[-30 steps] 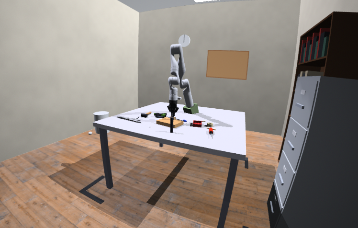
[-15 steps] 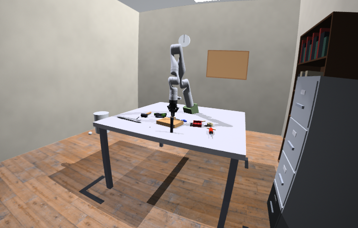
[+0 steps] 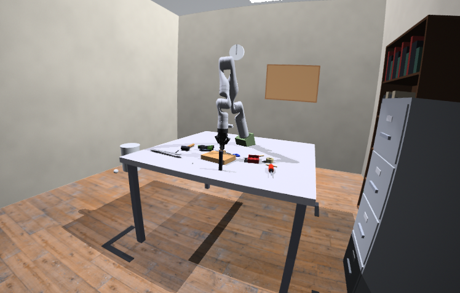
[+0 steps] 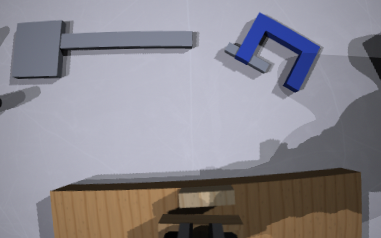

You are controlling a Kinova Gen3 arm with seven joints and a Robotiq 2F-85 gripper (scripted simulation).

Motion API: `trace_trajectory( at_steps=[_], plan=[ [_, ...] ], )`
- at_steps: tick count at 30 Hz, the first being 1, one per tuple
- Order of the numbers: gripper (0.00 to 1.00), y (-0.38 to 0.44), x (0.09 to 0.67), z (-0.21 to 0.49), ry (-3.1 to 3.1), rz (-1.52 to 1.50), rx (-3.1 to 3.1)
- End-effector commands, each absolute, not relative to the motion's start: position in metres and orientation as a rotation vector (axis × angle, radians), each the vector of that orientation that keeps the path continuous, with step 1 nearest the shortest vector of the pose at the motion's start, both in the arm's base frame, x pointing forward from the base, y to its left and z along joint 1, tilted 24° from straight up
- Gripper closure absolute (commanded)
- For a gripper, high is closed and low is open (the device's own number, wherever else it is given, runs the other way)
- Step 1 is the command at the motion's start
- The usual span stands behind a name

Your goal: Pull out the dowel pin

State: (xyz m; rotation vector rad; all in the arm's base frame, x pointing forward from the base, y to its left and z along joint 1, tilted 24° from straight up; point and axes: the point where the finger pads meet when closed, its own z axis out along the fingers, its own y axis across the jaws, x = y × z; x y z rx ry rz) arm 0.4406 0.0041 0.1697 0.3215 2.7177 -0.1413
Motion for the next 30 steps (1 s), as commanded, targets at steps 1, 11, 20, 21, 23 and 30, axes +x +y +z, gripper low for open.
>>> trace_trajectory(
  at_steps=[1, 11, 20, 21, 23, 30],
  plan=[
    [0.9, 0.0046, 0.4407, 0.1701, 2.717, -0.141, 0.319],
    [0.9, 0.006, 0.4402, 0.1697, 2.718, -0.143, 0.308],
    [0.9, 0.008, 0.4394, 0.1691, 2.721, -0.147, 0.291],
    [0.9, 0.0083, 0.4393, 0.169, 2.721, -0.147, 0.289],
    [0.9, 0.0088, 0.4391, 0.1688, 2.722, -0.148, 0.285],
    [0.9, 0.0101, 0.4386, 0.1684, 2.723, -0.15, 0.274]
  ],
)
